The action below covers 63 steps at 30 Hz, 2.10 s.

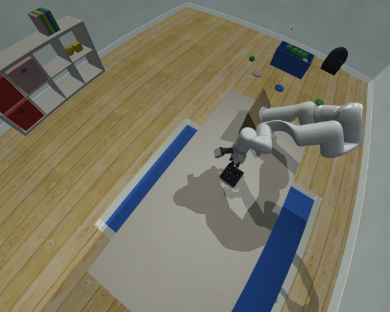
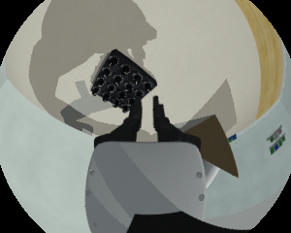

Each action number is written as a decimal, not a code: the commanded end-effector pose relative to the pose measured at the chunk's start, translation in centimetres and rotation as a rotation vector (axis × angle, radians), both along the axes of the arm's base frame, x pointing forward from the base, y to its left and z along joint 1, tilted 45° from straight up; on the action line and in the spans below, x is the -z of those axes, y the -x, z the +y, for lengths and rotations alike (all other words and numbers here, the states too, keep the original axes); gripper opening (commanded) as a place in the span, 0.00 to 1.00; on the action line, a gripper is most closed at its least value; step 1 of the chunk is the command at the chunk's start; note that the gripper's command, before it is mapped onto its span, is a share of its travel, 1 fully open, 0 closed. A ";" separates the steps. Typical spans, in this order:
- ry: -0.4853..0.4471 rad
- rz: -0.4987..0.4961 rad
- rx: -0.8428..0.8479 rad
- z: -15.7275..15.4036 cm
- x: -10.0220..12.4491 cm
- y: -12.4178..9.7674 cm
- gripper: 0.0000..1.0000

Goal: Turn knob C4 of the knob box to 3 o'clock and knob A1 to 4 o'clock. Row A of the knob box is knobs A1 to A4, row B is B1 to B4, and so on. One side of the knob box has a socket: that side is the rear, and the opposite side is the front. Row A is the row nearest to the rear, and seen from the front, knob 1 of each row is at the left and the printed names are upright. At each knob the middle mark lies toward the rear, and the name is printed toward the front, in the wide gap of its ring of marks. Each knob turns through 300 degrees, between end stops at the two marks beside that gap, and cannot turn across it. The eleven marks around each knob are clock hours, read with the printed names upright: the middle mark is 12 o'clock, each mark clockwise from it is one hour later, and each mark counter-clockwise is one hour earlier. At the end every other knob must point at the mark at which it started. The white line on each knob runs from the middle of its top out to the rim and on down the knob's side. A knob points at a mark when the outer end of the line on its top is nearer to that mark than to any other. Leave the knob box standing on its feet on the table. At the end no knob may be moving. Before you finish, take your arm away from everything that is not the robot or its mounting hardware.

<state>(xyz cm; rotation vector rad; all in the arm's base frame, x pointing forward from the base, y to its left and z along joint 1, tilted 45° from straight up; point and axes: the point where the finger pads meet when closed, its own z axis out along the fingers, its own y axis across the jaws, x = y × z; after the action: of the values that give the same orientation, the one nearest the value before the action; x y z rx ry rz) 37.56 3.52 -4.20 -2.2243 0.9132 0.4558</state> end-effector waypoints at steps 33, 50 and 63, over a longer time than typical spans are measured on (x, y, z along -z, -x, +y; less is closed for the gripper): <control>-0.048 -0.578 -0.565 -0.8 -0.8 -0.2 0.19; -0.048 -0.578 -0.565 -0.8 -0.8 -0.2 0.19; -0.048 -0.578 -0.565 -0.8 -0.8 -0.2 0.19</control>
<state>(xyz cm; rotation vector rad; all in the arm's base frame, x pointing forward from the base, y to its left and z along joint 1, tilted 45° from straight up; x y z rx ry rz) 37.64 2.83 -3.46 -2.3529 -0.0312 0.0606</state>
